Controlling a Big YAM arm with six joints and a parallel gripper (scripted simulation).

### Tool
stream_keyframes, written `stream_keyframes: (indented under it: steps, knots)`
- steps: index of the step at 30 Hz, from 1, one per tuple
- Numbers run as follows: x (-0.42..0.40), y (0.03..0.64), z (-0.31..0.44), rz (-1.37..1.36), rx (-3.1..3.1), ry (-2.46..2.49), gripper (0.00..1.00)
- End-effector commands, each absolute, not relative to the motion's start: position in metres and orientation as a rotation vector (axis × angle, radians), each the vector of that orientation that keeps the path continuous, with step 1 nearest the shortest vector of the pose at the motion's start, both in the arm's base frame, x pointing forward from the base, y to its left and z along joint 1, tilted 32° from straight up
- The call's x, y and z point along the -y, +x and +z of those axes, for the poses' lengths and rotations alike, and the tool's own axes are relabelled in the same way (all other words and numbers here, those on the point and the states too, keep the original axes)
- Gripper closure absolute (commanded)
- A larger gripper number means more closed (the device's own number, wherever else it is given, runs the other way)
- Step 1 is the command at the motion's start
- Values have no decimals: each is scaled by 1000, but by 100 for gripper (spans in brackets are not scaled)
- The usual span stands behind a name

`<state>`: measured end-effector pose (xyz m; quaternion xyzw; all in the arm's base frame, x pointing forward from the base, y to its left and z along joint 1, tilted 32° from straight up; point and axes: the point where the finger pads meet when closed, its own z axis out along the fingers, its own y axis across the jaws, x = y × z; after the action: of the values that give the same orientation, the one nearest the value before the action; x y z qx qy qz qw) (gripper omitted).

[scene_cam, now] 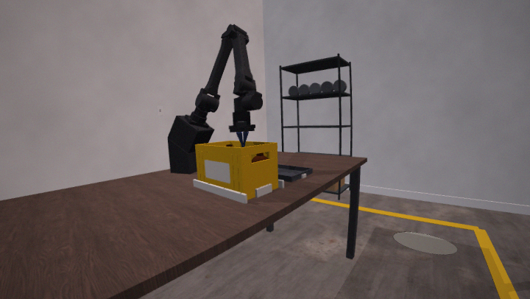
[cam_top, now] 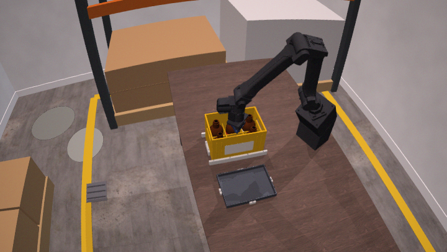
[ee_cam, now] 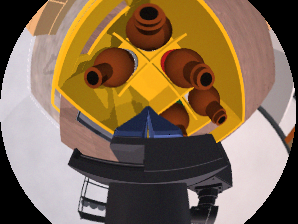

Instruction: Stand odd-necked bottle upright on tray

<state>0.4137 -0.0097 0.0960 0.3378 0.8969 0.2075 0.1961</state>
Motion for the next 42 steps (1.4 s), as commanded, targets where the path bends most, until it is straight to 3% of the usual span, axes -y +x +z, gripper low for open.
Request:
stream_keyframes:
  steps: [1,9,10,42]
  knots:
    - [5,413,83,581,-2534,952,100]
    - [5,413,83,581,-2534,952,100]
    - [5,413,83,581,-2534,952,39]
    - [5,413,83,581,-2534,952,39]
